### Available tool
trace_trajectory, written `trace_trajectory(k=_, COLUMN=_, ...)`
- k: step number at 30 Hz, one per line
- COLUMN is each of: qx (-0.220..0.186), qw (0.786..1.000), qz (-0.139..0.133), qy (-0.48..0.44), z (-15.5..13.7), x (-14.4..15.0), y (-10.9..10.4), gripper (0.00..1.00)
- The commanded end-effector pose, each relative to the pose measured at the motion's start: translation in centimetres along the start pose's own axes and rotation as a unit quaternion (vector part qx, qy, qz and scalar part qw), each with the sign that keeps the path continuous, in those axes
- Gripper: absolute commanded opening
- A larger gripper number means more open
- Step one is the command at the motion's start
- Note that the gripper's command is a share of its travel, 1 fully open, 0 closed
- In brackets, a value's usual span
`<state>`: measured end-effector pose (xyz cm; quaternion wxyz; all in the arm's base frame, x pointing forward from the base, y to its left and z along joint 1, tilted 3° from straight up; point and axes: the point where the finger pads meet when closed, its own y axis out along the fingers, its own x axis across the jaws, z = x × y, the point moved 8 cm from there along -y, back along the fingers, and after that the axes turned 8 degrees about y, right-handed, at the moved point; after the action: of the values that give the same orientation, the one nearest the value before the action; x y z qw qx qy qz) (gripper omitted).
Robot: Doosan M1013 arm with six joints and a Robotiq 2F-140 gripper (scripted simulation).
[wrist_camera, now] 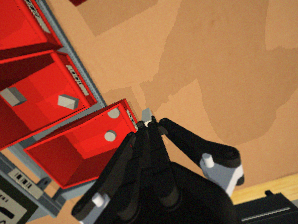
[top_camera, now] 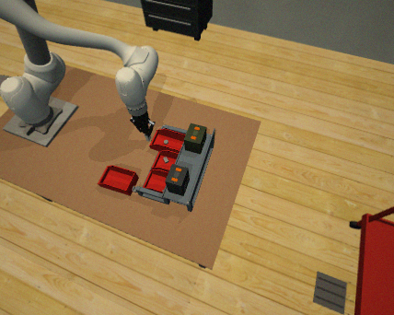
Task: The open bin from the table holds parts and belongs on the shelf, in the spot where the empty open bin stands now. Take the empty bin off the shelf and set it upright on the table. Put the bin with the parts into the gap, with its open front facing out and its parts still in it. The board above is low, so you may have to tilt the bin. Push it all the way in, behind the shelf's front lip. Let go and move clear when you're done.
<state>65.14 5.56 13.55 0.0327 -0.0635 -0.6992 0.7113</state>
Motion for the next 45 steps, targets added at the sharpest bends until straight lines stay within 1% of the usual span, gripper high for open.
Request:
trace_trajectory(k=1, qx=-0.001, qw=1.000, qz=0.000, qy=0.001, z=0.2, x=0.1, y=0.1, gripper=0.10)
trace_trajectory(k=17, qx=-0.001, qw=1.000, qz=0.000, qy=0.001, z=0.2, x=0.0, y=0.1, gripper=0.10)
trace_trajectory(k=30, qx=-0.001, qw=1.000, qz=0.000, qy=0.001, z=0.0, x=-1.6, y=0.3, gripper=0.10)
trace_trajectory(k=45, qx=-0.001, qw=1.000, qz=0.000, qy=0.001, z=0.0, x=-1.6, y=0.3, gripper=0.10)
